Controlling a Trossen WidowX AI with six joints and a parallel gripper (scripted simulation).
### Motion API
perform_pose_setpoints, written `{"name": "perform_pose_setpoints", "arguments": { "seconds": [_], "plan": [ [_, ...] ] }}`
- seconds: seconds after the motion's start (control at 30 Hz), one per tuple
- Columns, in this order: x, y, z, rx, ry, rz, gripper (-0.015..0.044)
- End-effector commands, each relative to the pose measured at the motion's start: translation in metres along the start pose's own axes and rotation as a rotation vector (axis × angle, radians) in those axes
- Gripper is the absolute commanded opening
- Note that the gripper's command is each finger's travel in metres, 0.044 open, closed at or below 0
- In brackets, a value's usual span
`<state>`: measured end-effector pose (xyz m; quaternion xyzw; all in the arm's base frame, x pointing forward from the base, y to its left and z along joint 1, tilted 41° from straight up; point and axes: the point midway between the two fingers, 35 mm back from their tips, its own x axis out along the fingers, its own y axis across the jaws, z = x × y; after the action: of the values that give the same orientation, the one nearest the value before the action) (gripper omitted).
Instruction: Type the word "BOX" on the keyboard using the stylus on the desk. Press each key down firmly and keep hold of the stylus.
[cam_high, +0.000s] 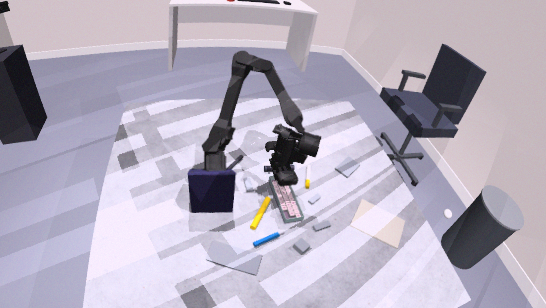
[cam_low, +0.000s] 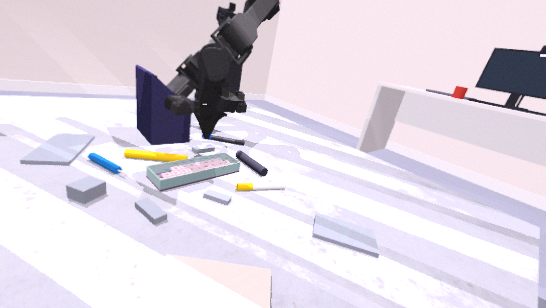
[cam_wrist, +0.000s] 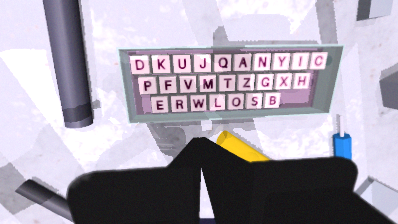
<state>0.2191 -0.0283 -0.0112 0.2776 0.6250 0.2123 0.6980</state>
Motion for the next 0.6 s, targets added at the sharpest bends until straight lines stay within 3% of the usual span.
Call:
{"name": "perform_pose_setpoints", "arguments": {
  "seconds": [0.0,0.3,0.43,0.57],
  "plan": [
    [-0.0267,0.0006,0.0017,-0.013,-0.010,-0.010,0.0000],
    [-0.0215,0.0000,0.0038,-0.013,-0.019,-0.009,0.0000],
    [-0.0214,0.0001,0.0039,-0.014,-0.019,-0.009,0.0105],
    [-0.0214,0.0001,0.0039,-0.014,-0.019,-0.009,0.0000]
  ]
}}
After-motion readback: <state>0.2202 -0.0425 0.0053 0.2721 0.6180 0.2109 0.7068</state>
